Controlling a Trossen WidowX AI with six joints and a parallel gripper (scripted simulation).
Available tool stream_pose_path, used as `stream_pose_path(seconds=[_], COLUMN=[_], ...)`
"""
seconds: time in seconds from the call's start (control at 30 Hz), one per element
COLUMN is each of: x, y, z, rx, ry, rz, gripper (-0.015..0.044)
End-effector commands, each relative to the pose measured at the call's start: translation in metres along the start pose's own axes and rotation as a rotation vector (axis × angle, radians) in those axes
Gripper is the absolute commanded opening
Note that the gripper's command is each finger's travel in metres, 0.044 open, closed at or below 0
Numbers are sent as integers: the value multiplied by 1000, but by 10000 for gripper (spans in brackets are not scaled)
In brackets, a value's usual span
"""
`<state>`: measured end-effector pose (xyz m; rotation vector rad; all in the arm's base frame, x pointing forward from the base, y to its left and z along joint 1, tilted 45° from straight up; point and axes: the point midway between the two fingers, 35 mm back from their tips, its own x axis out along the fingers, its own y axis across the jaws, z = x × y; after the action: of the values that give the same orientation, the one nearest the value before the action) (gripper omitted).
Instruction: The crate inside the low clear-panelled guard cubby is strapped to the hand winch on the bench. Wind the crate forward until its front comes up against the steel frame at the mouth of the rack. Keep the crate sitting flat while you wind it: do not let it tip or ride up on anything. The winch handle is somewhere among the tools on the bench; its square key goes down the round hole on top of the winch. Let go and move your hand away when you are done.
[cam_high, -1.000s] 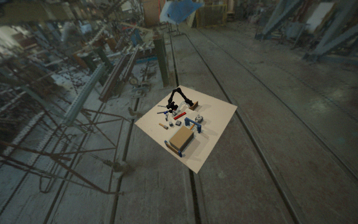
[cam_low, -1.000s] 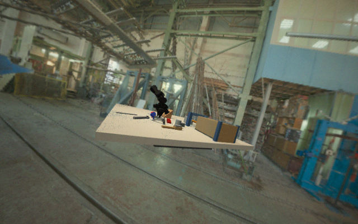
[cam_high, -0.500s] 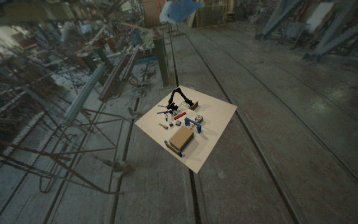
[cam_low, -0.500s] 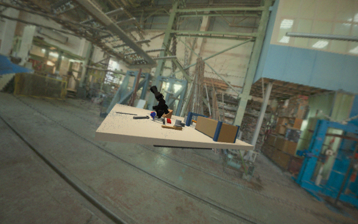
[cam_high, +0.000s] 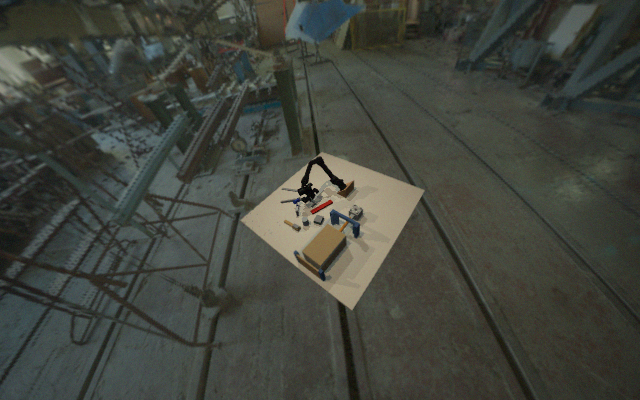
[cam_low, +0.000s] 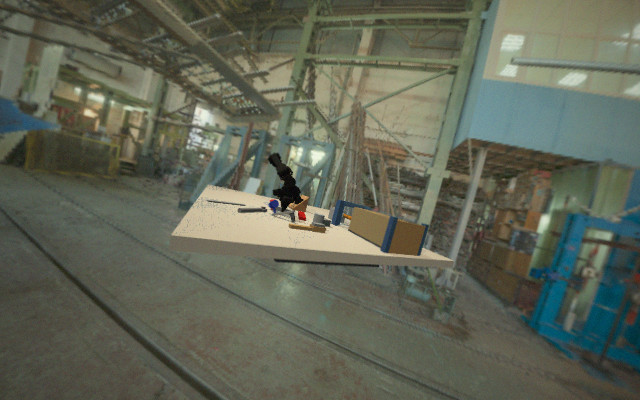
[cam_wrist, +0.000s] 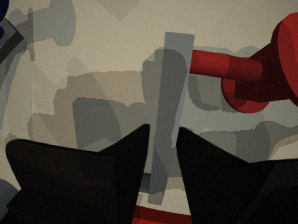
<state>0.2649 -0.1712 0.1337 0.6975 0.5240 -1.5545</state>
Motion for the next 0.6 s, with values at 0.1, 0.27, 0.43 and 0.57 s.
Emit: stream_pose_path(seconds=[0.1,0.27,0.43,0.57], x=[0,0,-7,-44], y=[0,0,1,7], z=[0,0,-1,-3], rx=[1,1,1,0], ry=[0,0,3,15], rz=[0,0,0,-2], gripper=[32,0,0,0])
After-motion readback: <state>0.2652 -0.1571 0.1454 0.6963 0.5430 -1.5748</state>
